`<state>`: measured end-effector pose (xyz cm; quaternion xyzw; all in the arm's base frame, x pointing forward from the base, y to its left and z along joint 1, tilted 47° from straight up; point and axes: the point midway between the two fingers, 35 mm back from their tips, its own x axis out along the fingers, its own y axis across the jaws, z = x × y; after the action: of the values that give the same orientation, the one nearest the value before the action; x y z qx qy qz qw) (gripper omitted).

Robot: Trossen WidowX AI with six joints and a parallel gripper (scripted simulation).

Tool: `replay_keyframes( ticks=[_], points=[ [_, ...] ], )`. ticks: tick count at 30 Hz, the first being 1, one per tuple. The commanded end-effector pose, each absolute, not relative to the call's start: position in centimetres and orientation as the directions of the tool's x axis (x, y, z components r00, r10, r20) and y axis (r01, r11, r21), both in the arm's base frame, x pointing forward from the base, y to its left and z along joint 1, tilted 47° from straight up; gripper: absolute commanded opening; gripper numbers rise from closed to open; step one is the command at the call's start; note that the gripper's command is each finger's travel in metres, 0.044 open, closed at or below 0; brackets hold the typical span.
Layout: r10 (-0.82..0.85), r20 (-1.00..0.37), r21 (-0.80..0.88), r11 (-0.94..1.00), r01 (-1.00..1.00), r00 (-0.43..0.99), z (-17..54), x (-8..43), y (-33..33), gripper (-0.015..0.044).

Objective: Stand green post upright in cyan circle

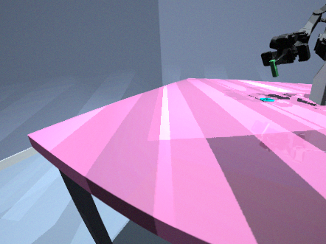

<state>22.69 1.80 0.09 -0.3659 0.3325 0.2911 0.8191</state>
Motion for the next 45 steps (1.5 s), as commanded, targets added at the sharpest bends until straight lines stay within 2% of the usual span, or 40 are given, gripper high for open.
replay_keyframes(
  ticks=[1,32,45],
  points=[
    [0.246,-0.742,-0.422,0.552,-0.719,0.624,0.2,22.6,1.9,0.0023],
    [0.294,-0.600,-0.589,0.467,-0.660,0.744,1.5,22.2,1.8,0.0023],
    [0.295,-0.596,-0.593,0.464,-0.658,0.746,1.6,22.2,1.8,0.0023]
  ],
)
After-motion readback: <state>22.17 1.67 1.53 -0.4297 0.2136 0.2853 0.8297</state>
